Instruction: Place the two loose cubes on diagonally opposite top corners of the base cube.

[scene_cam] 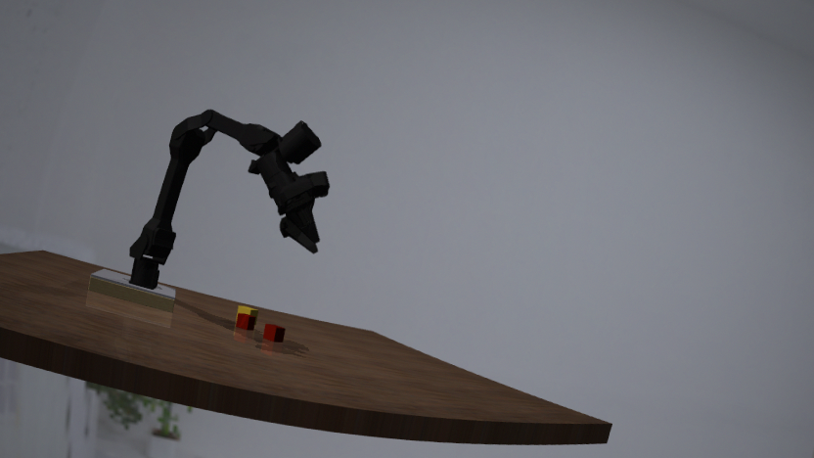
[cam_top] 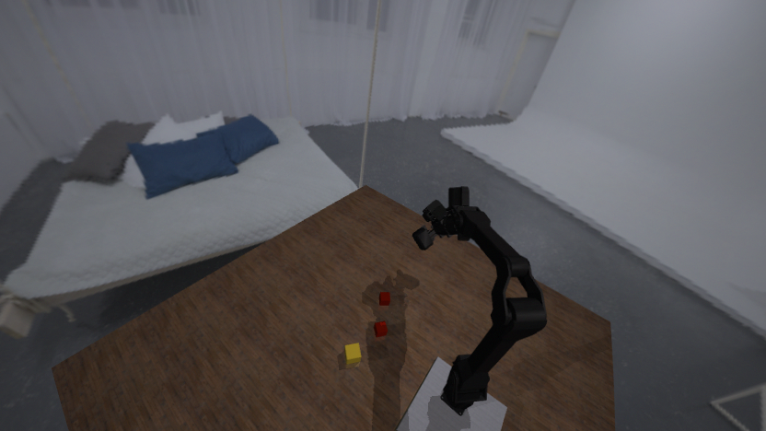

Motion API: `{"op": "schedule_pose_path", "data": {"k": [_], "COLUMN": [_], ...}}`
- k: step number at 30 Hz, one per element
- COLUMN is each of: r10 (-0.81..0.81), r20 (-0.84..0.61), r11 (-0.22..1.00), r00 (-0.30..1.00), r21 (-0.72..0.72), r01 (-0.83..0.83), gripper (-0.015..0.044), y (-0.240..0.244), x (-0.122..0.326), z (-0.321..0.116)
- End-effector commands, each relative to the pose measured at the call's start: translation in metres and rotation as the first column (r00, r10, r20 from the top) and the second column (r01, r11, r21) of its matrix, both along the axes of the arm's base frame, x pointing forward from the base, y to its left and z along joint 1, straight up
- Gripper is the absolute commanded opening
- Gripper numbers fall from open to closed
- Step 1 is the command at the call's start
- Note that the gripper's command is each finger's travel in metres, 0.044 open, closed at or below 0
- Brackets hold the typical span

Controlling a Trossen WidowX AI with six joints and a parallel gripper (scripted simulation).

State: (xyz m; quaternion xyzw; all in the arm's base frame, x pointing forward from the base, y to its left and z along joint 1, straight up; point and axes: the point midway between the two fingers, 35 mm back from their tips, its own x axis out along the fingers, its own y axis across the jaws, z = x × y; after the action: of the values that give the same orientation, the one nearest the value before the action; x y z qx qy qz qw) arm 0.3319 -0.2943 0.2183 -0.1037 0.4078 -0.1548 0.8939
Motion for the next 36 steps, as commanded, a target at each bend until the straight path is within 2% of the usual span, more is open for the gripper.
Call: {"op": "schedule_pose_path", "data": {"k": [1, 9, 16, 22, 28, 36], "r10": [-0.029, -0.089, -0.142, -0.193, -0.257, -0.265], "r20": [-0.04, -0.168, -0.323, -0.464, -0.584, -0.595], "r11": [0.991, 0.925, 0.848, 0.789, 0.743, 0.739], "r00": [0.999, 0.982, 0.936, 0.865, 0.77, 0.758], "r21": [0.129, 0.351, 0.447, 0.451, 0.39, 0.38], "r01": [0.034, 0.144, 0.283, 0.418, 0.543, 0.557], "gripper": [0.0265, 0.0265, 0.0265, 0.0265, 0.0265, 0.0265], "y": [0.037, 0.121, 0.188, 0.239, 0.28, 0.284], "x": [0.008, 0.013, 0.0, -0.023, -0.053, -0.056], "z": [-0.018, -0.047, -0.067, -0.079, -0.087, -0.092]}}
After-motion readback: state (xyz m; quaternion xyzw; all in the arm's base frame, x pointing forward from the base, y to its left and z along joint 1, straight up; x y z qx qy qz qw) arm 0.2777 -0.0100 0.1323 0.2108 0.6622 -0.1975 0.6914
